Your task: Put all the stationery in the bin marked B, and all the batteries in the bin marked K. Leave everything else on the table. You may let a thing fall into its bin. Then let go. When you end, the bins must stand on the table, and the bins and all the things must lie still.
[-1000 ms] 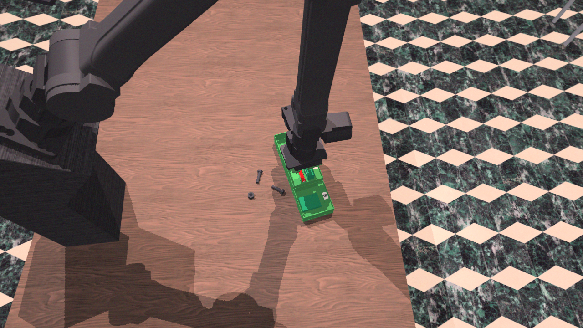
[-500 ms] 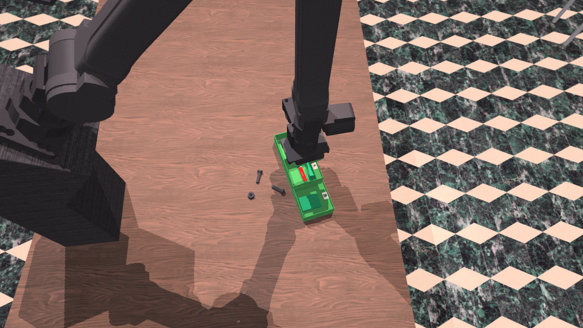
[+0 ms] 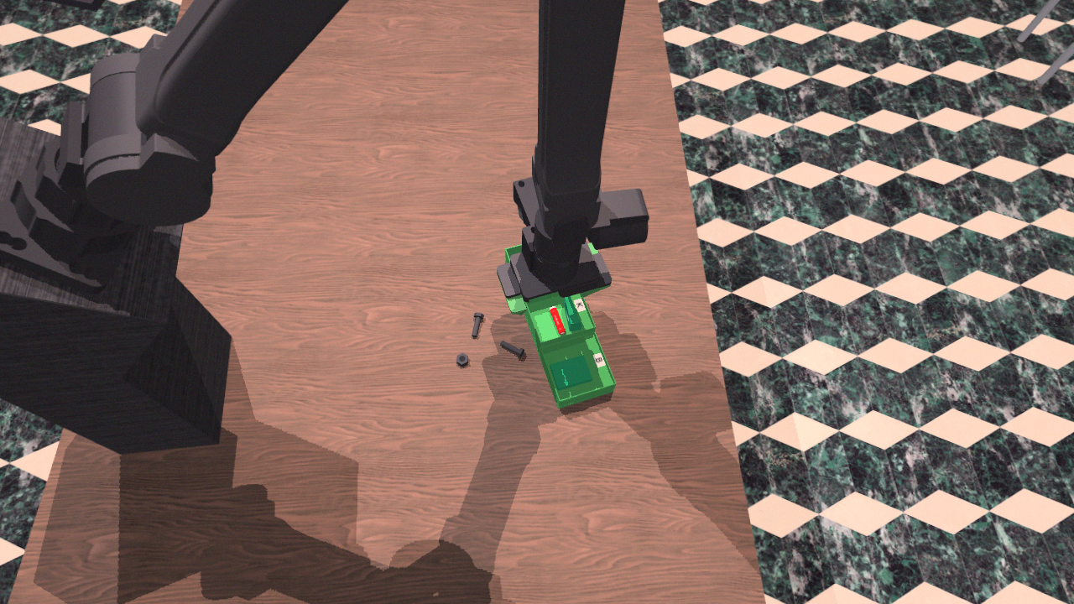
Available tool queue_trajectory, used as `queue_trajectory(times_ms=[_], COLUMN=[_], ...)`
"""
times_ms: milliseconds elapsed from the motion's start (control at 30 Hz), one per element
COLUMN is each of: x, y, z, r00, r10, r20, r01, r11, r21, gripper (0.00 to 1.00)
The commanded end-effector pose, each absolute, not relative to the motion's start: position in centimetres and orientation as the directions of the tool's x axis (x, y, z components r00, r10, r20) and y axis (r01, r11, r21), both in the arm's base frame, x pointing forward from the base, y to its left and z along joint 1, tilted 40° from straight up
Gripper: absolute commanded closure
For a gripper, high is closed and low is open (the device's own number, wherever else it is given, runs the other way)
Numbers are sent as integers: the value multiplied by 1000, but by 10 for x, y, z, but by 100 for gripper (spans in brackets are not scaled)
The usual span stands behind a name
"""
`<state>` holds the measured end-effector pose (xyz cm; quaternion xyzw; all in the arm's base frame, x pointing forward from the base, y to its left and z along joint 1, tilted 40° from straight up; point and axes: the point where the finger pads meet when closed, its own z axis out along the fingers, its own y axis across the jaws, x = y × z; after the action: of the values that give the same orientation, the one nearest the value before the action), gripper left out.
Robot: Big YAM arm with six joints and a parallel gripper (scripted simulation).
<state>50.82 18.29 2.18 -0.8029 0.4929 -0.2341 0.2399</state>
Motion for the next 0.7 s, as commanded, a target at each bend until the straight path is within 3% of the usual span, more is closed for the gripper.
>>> queue_trajectory(times_ms=[0,667], x=[503,458], y=[190,177], z=[39,94], r00=[406,405], r10=[-904,-905], r20=[133,133], r01=[-668,-668], r11=[-393,-392], r21=[-632,-633], gripper=[0,0])
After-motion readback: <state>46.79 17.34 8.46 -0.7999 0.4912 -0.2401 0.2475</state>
